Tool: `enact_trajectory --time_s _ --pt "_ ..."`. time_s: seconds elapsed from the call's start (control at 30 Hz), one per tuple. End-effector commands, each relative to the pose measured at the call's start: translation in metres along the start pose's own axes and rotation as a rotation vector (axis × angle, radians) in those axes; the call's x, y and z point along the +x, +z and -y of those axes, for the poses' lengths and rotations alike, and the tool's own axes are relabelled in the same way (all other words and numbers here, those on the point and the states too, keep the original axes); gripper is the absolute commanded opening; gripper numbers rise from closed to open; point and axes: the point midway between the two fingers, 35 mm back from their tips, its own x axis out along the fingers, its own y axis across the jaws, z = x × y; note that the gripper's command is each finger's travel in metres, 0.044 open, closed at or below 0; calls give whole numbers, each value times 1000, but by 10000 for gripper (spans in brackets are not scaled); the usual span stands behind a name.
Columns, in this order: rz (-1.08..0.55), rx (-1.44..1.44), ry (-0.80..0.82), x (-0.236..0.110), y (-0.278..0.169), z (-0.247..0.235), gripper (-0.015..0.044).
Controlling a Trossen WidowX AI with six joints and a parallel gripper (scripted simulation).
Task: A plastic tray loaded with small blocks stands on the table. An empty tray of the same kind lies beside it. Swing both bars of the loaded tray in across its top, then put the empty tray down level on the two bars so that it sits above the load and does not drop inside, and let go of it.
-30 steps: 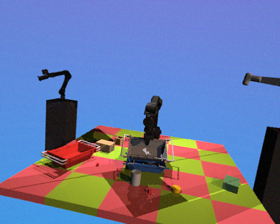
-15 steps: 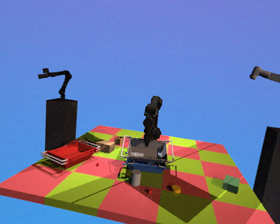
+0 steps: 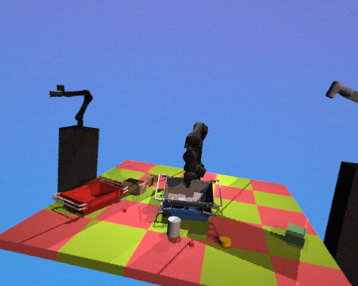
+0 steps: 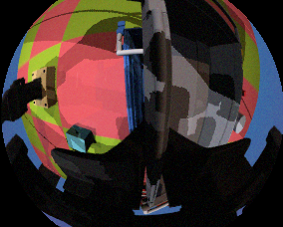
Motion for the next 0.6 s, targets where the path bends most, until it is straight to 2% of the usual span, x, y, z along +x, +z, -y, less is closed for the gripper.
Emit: enact_trajectory --time_s 0.0,0.57 --pt "-2 -2 13 4 0 -5 0" --pt "-2 -2 14 16 0 -12 0"
